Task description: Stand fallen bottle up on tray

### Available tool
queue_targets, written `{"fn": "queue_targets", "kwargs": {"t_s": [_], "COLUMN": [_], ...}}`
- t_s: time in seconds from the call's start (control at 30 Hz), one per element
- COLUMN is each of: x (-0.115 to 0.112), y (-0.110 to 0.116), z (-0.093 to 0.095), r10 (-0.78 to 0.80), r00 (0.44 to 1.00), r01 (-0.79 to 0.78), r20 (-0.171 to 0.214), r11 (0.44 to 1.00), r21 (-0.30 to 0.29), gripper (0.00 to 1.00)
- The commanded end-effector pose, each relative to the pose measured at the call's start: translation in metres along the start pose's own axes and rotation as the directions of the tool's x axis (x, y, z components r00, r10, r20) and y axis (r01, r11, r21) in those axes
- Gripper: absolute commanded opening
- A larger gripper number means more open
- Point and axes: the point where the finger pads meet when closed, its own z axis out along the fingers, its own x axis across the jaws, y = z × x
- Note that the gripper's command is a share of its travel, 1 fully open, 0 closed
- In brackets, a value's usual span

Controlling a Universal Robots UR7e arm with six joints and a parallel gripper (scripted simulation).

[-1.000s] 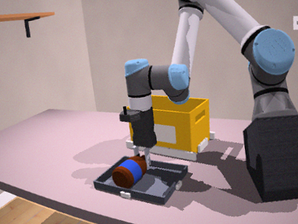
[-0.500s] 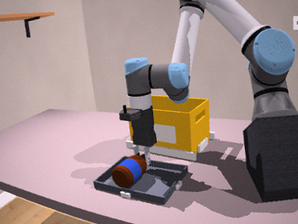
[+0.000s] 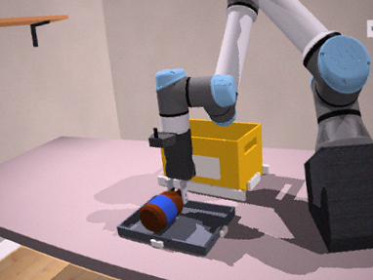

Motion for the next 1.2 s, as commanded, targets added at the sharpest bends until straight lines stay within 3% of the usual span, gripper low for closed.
{"fn": "queue_targets", "kwargs": {"t_s": [0.0, 1.17], "x": [0.000, 0.000], "y": [0.000, 0.000], "z": [-0.005, -0.053], "r10": [0.000, 0.000], "r00": [1.000, 1.000], "r01": [0.000, 0.000], "r20": [-0.001, -0.001], "r11": [1.000, 1.000], "r21": [0.000, 0.000], "gripper": [0.00, 0.00]}}
